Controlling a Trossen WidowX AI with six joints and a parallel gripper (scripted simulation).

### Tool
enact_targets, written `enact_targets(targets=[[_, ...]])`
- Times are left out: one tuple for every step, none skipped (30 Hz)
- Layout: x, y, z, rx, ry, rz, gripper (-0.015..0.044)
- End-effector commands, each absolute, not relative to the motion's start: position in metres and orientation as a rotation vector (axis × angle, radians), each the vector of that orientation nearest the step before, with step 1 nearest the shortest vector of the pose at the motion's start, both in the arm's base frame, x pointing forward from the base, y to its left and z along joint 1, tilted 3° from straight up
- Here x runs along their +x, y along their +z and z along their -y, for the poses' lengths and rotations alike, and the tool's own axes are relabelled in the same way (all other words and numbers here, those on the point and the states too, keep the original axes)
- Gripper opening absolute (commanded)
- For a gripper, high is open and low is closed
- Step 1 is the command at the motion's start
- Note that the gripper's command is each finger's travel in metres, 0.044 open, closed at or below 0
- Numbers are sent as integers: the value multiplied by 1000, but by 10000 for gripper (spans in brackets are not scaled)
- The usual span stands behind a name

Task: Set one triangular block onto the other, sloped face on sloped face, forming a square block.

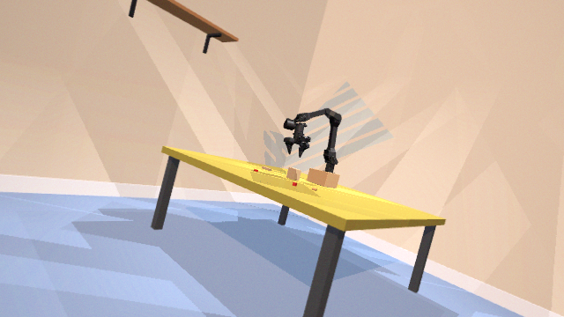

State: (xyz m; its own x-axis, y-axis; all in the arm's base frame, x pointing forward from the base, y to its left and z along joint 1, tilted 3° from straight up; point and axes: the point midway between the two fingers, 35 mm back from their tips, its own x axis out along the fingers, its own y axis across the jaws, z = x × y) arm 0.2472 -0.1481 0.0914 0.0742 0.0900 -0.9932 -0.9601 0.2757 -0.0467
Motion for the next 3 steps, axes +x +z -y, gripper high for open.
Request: enact_targets(targets=[[248, 92, 148, -964, 1005, -1210, 440], [248, 92, 148, -964, 1005, -1210, 440], [248, 92, 148, -964, 1005, -1210, 440]])
